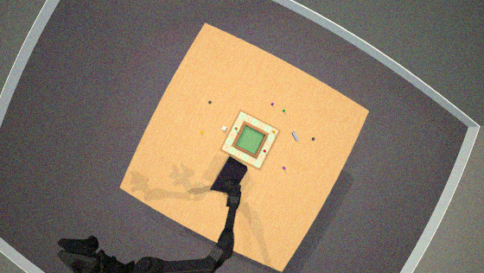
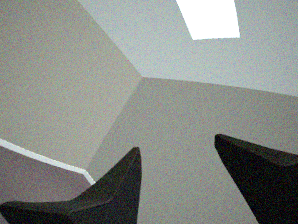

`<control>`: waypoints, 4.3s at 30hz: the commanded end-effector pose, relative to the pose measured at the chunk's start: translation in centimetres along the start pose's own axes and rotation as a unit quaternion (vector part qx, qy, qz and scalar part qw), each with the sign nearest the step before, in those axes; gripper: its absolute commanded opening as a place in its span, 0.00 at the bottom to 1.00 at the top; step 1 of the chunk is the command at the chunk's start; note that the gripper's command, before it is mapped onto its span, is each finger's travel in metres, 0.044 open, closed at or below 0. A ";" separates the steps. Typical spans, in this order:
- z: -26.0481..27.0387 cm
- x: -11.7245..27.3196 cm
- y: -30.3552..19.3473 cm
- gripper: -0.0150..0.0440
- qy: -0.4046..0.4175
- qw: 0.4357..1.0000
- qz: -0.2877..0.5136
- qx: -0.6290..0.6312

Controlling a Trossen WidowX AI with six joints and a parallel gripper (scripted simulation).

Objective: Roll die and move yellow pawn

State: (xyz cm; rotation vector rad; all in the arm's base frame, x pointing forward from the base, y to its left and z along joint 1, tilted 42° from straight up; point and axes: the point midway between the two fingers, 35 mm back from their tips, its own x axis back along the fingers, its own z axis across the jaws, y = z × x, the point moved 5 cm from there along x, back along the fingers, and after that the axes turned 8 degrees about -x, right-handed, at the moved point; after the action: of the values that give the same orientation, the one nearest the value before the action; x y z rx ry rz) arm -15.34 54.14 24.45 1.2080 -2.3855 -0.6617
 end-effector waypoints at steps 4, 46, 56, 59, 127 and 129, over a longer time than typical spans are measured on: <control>1.0 -6.9 -8.6 0.72 0.019 0.995 0.095 -0.016; -2.5 -4.7 -63.0 0.72 -0.125 0.587 0.725 -0.339; -2.2 5.2 -70.3 0.72 -0.223 0.348 0.826 -0.384; -2.2 5.5 -70.3 0.72 -0.224 0.345 0.826 -0.384; -5.6 3.3 -64.4 0.25 -0.223 0.345 0.826 -0.385; -5.8 3.1 -63.9 0.25 -0.223 0.345 0.826 -0.385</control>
State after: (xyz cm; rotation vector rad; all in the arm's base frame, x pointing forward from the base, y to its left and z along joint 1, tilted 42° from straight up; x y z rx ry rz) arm 27.36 15.88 -8.30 -1.8557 -1.6549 -0.9491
